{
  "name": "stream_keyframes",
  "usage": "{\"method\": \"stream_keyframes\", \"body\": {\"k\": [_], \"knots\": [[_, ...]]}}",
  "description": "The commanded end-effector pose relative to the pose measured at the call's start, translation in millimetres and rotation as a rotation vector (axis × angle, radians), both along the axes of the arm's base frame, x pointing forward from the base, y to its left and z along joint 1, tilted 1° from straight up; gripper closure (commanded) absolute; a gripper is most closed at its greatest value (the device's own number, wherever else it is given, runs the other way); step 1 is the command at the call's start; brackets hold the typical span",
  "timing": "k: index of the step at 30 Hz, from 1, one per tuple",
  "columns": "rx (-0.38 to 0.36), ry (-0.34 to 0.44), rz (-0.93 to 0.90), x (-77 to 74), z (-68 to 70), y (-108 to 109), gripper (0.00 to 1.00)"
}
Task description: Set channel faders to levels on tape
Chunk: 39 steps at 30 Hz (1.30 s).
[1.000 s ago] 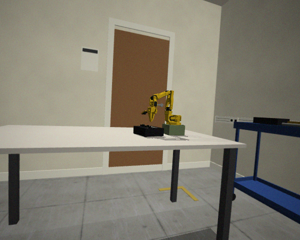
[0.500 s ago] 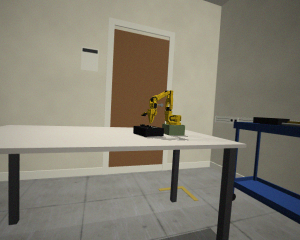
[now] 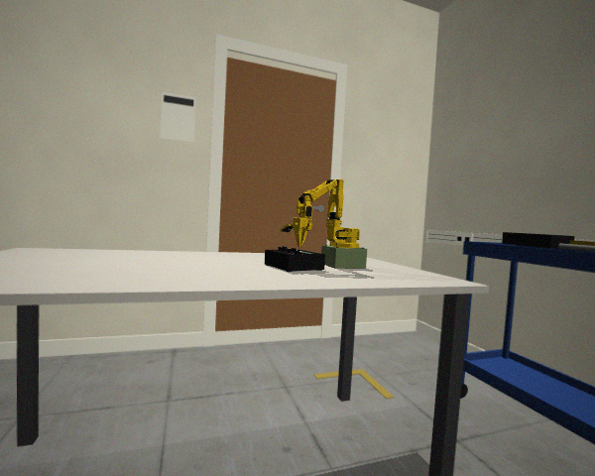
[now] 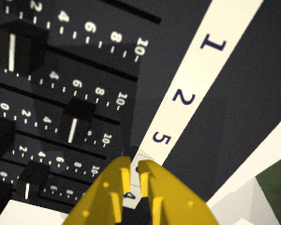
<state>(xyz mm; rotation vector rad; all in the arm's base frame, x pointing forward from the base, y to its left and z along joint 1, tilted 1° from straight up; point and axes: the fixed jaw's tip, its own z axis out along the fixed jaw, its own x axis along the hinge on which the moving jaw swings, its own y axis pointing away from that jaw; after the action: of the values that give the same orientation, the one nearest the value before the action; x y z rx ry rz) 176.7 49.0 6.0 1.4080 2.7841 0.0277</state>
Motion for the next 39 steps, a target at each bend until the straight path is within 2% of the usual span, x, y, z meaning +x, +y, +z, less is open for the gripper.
{"method": "stream_keyframes", "body": {"k": [1,11,30,39], "knots": [[-0.003,0.016,-0.002,-3.7,-4.8,1,1.00],[-0.003,0.016,-0.002,-3.7,-6.2,1,1.00],[-0.003,0.016,-0.002,-3.5,-19.9,1,1.00],[-0.003,0.016,-0.002,-3.5,-20.8,1,1.00]]}}
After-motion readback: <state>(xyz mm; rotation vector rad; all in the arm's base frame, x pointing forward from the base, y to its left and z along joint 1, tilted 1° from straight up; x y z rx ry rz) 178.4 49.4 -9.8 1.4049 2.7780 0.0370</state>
